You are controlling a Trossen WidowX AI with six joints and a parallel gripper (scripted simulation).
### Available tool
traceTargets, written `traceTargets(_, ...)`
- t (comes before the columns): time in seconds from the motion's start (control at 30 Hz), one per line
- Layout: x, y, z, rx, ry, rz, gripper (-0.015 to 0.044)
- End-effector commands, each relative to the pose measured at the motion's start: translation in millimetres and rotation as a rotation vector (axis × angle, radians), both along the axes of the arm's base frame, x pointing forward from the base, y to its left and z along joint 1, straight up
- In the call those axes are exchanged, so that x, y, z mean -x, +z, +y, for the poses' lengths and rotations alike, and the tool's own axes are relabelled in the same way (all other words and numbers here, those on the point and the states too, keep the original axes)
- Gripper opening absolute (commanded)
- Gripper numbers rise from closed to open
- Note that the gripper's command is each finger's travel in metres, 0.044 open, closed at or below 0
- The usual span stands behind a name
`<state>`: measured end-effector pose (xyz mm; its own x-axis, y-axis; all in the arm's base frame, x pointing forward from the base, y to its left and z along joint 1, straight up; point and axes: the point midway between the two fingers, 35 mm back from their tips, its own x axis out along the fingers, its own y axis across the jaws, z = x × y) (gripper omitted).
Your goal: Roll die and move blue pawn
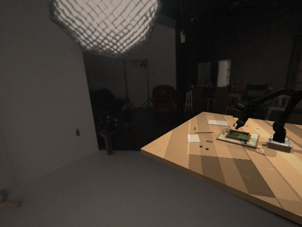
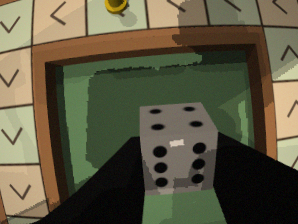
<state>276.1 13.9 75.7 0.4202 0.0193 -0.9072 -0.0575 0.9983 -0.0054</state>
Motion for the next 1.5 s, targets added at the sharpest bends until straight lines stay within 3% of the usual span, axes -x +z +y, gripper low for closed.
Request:
traceTargets(0.0,-0.4,-0.3,0.7,-0.015,0.0,-0.153,0.0)
traceTargets(0.3,-0.3,-1.6,-0.1,-0.029,0.001,-0.435,0.0)
traceTargets(0.7,27.4,24.0,0.6,-0.029,0.001,-0.439,0.0)
traceTargets(1.4,28.3,21.9,0.9,-0.028,0.008,-0.434,0.0)
traceTargets(1.47,28.3,21.9,0.9,-0.028,0.008,-0.434,0.0052)
